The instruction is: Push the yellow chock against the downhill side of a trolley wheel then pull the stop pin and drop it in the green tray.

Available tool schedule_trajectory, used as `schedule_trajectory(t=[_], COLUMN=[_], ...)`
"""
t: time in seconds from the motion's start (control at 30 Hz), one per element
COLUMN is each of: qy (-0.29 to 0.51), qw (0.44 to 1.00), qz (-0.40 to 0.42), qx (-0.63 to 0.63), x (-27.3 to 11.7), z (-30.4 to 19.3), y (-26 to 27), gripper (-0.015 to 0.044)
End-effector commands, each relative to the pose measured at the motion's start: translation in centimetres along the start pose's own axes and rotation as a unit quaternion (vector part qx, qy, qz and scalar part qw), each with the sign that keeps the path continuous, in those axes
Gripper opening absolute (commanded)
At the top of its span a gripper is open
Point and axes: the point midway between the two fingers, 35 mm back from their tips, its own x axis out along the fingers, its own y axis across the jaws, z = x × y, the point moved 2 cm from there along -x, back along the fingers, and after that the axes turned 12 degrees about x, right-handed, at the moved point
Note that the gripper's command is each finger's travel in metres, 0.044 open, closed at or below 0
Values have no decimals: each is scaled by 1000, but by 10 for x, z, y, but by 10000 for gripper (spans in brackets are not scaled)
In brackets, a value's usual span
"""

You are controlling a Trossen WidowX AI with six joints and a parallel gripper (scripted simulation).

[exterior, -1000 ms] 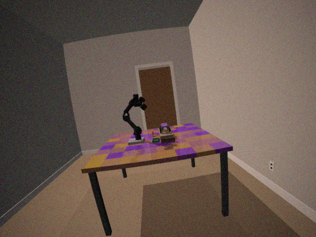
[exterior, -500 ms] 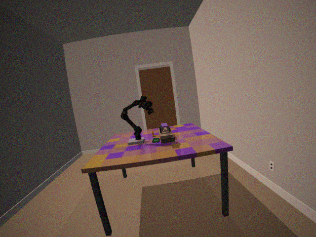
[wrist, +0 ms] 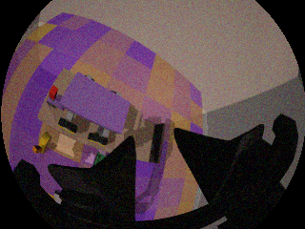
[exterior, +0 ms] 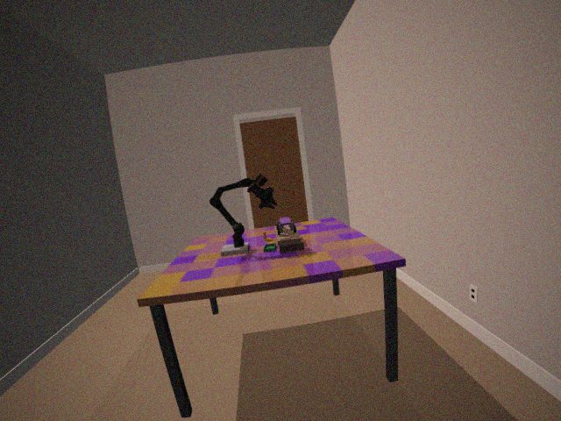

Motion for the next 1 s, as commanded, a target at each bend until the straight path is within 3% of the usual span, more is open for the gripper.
schedule_trajectory(t=[0.0,0.57,0.97], qy=[17,99,157], qw=[997,927,863], qz=[60,273,344], qx=[-41,-235,-336], x=[12,17,0], z=[4,-5,-30], y=[31,168,225], gripper=[190,190,190])
